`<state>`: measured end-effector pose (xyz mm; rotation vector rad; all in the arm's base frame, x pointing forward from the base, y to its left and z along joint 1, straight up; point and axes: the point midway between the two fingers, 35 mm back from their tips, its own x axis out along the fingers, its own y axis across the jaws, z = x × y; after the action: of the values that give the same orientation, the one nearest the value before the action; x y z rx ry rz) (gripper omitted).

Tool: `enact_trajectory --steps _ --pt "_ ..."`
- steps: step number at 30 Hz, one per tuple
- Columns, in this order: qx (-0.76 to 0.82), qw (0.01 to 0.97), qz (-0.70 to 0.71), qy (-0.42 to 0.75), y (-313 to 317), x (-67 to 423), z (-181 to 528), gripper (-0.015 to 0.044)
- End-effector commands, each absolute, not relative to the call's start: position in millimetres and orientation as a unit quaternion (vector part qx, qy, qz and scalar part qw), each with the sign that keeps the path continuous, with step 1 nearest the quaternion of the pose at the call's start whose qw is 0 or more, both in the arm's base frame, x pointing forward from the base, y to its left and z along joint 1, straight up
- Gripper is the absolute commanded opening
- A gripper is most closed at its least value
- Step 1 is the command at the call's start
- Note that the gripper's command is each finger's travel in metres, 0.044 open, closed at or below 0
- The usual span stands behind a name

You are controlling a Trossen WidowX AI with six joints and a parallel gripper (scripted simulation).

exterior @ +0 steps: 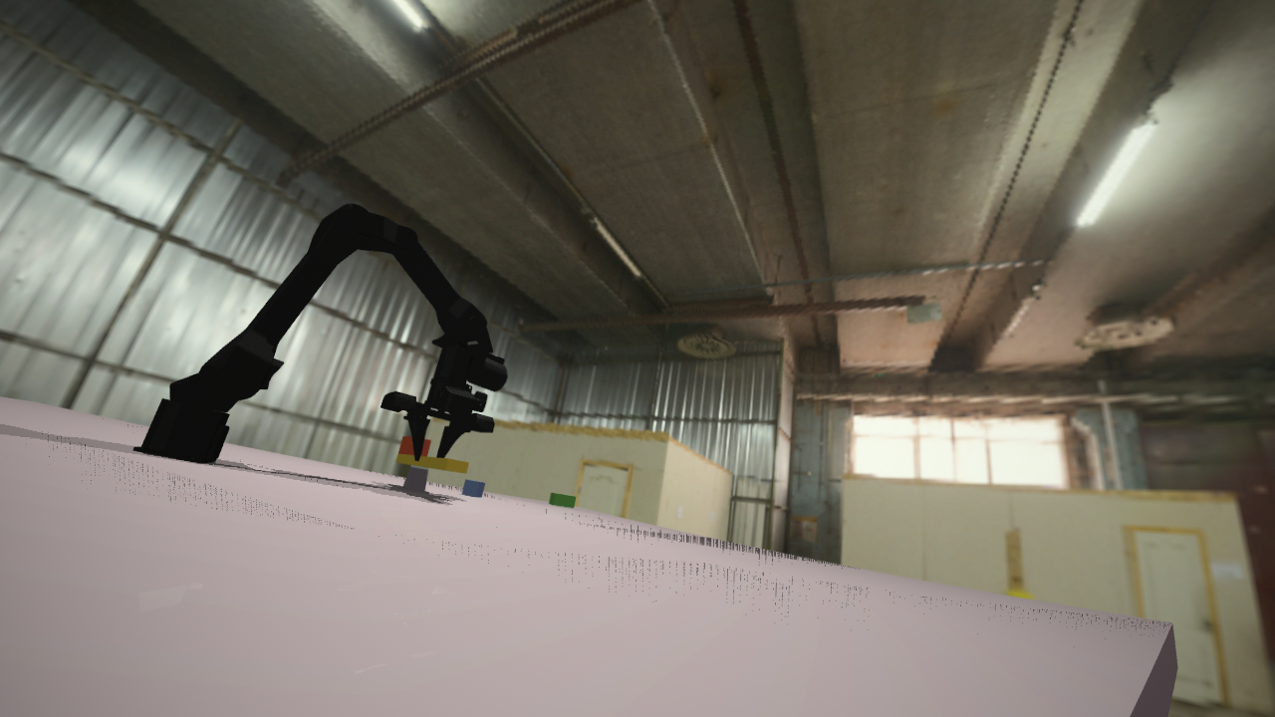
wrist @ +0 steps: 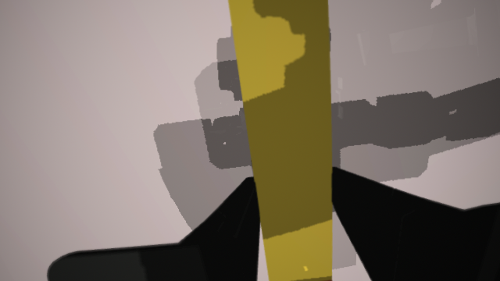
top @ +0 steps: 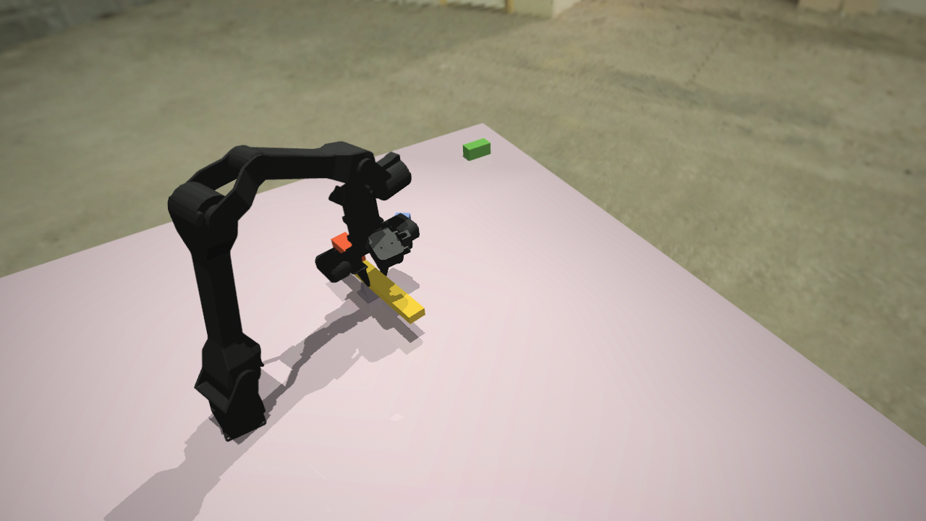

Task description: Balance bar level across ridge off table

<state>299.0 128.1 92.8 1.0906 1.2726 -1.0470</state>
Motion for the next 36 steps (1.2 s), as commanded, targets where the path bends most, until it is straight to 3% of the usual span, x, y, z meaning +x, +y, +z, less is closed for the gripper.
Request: enact_trajectory --steps 1,36 --pt "0.459 0.549 -0.442 0.54 128.4 298.3 89.5 0.0" --pt "0.461 0.55 -0.442 0.538 127.9 299.0 92.1 0.0"
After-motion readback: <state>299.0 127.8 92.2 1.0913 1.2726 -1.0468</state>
